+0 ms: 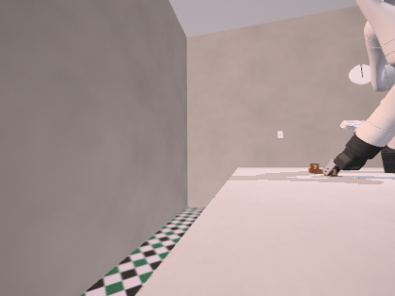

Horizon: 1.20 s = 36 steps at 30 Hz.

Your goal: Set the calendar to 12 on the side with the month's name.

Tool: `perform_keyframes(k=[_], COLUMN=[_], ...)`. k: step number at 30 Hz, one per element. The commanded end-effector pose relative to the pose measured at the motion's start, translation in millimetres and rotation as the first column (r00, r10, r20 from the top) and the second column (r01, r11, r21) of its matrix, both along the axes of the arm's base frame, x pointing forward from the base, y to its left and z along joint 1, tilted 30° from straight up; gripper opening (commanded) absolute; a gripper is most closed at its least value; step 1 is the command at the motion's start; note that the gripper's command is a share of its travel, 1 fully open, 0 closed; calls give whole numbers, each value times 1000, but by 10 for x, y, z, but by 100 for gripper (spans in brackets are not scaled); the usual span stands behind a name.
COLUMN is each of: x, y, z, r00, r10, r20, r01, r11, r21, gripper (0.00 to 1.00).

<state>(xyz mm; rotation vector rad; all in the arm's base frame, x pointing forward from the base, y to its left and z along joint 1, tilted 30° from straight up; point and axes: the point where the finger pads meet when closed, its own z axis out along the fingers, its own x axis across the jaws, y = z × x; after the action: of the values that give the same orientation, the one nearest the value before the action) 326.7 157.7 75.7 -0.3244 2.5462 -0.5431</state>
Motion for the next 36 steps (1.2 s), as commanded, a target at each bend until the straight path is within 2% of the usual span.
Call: perform_keyframes(k=[1,22,36], x=[-2,-185,-199], y=[-6,-265,-286], z=[18,566,610], r00=[1000,1000,1000], r10=[0,0,0], r20=[1,1,1], r01=[0,0,0], r11=[1000,1000,1000], r21=[1,1,1], gripper=[57,57,57])
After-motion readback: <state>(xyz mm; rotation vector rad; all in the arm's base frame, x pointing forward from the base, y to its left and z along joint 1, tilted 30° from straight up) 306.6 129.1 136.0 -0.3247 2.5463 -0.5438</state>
